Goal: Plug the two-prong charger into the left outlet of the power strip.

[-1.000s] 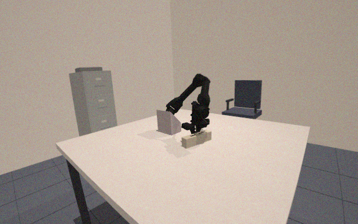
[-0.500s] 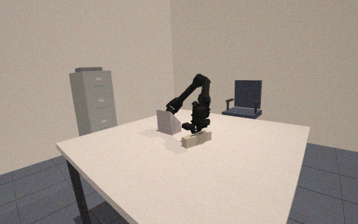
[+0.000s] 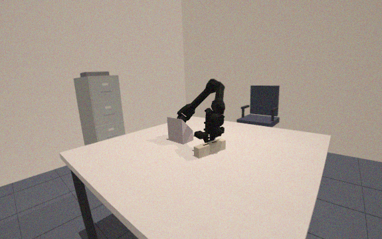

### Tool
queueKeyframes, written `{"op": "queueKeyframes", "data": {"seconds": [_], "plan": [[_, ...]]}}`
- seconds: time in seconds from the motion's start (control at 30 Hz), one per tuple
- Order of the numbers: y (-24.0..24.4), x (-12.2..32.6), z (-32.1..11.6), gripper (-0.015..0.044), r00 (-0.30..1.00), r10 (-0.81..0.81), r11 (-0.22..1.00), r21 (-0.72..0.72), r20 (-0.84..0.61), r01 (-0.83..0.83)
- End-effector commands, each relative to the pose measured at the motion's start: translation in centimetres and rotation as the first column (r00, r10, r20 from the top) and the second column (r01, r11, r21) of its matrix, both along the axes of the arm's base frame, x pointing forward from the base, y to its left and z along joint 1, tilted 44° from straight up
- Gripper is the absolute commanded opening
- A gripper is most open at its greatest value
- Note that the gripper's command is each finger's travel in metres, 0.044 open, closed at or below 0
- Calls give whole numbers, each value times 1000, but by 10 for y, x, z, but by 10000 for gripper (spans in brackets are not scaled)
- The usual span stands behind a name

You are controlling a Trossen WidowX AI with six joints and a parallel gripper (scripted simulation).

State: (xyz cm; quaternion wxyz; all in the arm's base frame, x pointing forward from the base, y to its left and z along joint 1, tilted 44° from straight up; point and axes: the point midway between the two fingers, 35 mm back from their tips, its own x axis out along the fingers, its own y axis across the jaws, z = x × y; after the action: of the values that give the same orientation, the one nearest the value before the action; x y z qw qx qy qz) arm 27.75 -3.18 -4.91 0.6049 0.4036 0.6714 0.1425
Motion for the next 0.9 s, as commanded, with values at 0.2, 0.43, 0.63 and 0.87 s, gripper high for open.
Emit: {"op": "queueKeyframes", "data": {"seconds": [0.2,0.43,0.63,0.87], "plan": [[-4,9,1,0,999,-3,1000,-16,40,4],[-5,9,1,0,999,-3,1000,-16,40,4],[-5,8,2,0,999,-3,1000,-16,40,4],[-5,7,2,0,999,-3,1000,-16,40,4]]}}
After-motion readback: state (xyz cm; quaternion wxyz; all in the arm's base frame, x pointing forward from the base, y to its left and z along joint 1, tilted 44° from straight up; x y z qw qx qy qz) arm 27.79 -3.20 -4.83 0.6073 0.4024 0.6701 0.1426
